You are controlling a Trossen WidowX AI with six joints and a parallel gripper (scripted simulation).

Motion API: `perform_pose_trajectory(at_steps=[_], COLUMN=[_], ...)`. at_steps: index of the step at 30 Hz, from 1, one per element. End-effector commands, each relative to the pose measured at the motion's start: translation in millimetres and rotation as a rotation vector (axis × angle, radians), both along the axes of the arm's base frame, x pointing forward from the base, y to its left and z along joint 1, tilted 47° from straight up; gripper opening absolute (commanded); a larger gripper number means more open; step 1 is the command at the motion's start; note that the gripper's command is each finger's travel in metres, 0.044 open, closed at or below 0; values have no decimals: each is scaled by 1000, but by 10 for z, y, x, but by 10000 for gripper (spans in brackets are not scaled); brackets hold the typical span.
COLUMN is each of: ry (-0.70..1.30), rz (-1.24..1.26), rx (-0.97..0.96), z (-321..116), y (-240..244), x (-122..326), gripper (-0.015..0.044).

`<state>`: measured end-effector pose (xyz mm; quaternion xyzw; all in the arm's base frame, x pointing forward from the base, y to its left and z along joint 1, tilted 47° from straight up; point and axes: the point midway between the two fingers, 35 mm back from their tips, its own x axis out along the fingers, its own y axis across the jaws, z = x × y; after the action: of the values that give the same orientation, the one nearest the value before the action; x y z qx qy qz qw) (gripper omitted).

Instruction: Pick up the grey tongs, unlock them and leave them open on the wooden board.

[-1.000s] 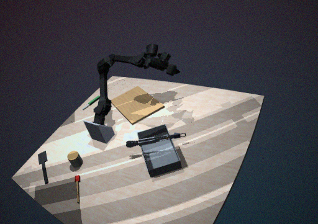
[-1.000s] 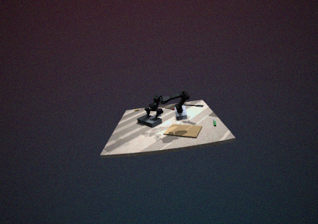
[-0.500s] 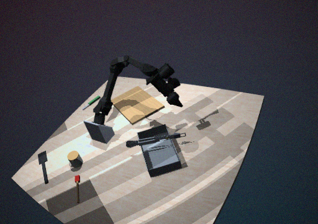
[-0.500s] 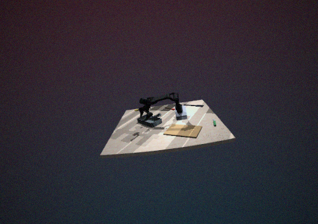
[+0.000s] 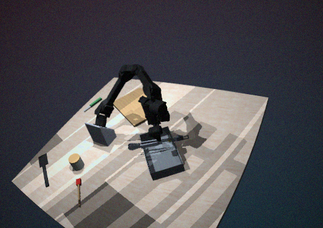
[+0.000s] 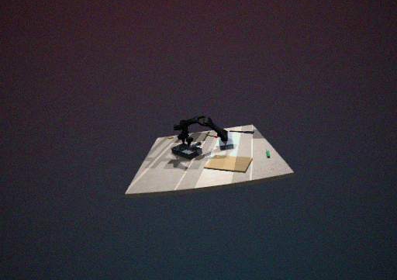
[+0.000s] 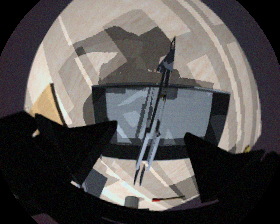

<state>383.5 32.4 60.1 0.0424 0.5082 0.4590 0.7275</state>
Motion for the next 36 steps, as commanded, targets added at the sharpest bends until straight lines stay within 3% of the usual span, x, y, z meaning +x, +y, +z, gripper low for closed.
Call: perform_pose_trajectory(at_steps=[1, 36], ry=[78, 79], rz=[56, 55], rx=[10, 10], z=[-220, -508], y=[-139, 22], x=[-147, -188], gripper=[440, 440])
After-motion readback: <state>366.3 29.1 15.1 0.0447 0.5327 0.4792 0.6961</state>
